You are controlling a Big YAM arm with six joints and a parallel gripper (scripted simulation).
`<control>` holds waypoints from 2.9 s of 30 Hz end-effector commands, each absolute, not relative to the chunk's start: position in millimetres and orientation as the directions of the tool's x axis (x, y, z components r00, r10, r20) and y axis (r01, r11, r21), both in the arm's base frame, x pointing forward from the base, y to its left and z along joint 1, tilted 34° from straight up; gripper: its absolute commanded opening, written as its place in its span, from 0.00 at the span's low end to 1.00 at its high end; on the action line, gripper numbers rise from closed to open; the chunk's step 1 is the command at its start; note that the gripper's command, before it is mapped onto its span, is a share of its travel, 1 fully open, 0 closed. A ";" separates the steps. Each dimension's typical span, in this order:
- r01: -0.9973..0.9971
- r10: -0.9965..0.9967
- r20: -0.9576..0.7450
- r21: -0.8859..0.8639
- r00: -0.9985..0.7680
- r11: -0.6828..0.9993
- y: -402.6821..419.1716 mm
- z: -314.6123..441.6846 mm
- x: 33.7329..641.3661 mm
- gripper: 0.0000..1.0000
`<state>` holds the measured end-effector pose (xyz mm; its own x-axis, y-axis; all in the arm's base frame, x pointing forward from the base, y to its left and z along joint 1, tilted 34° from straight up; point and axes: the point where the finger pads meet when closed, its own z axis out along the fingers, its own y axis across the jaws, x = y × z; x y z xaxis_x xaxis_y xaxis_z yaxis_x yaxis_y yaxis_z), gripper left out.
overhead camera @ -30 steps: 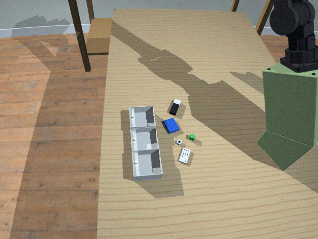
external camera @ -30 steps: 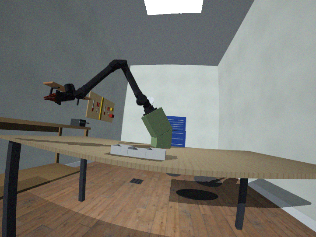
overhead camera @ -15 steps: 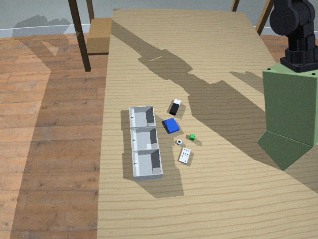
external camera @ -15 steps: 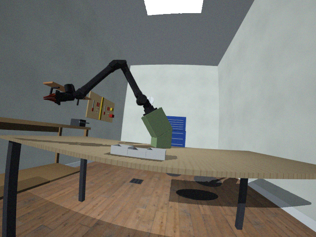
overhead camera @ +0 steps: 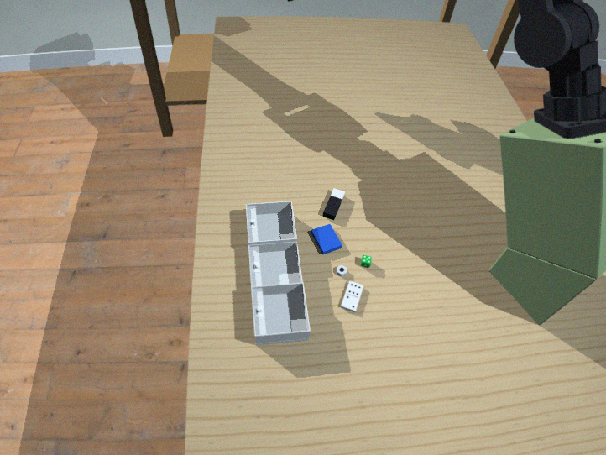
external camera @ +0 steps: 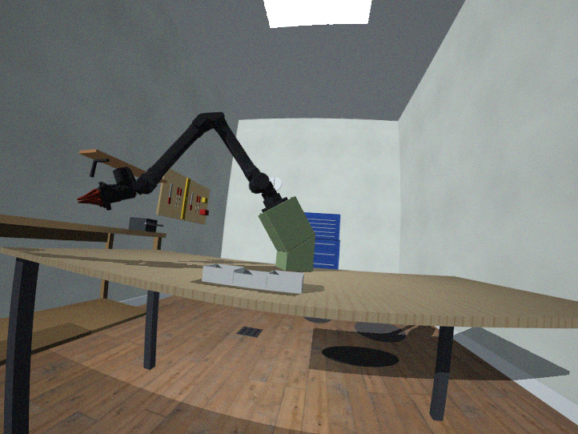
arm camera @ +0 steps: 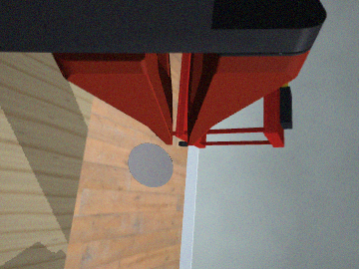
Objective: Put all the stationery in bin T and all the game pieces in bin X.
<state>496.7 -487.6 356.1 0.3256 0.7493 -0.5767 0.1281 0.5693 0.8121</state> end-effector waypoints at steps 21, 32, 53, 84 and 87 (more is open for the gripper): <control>0.294 0.758 -0.641 0.753 0.122 0.589 -352.3 311.2 569.7 0.08; 0.342 0.746 -0.664 0.713 0.051 0.612 -289.6 273.0 588.3 0.08; 0.486 0.661 -0.703 0.496 -0.261 0.719 -174.3 206.4 590.6 0.08; 0.402 0.321 -0.599 -0.002 -0.734 0.915 -15.3 79.1 478.7 0.08; 0.326 0.211 -0.553 -0.118 -0.806 0.938 -1.8 70.9 461.0 0.08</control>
<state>470.2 -17.8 60.6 -0.7619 0.3082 -0.5697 0.4103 0.9102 -0.0564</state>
